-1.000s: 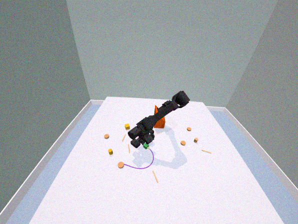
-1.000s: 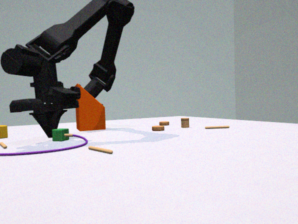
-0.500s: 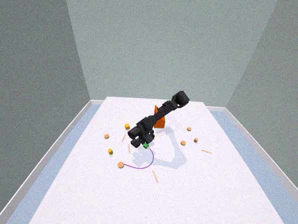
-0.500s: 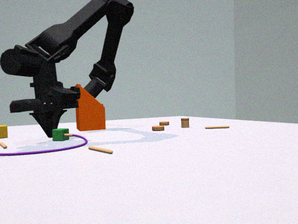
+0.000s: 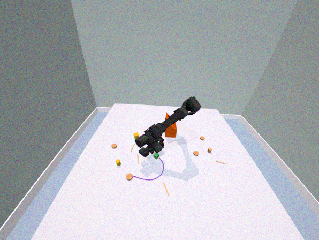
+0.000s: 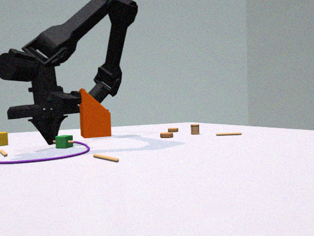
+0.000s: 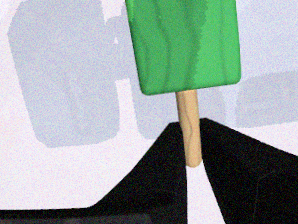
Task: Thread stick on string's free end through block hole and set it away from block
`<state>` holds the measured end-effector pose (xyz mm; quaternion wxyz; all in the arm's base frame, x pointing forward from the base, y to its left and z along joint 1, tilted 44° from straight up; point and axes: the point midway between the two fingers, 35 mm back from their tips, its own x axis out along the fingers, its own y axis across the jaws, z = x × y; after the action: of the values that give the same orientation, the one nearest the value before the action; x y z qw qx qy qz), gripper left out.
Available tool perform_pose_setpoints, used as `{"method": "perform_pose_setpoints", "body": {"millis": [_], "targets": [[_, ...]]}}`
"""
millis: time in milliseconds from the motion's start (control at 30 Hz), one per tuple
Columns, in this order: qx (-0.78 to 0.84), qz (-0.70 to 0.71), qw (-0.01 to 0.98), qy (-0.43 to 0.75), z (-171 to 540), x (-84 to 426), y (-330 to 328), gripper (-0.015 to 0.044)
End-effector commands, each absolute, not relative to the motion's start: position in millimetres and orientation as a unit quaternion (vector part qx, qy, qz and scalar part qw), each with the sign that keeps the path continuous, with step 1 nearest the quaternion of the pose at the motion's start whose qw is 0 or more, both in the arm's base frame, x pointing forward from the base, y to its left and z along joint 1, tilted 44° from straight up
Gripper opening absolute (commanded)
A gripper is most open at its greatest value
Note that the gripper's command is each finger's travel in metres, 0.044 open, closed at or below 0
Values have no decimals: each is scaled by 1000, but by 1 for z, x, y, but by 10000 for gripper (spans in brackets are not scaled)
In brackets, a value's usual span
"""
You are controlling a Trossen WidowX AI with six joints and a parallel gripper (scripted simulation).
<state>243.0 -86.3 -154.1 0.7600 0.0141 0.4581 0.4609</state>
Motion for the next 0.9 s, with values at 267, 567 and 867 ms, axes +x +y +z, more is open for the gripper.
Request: {"method": "perform_pose_setpoints", "body": {"millis": [267,567,867], "targets": [[17,463,758,460,-161,232,-97,0],[25,467,754,462,-167,223,-101,0],[32,470,750,465,-173,214,-105,0]]}}
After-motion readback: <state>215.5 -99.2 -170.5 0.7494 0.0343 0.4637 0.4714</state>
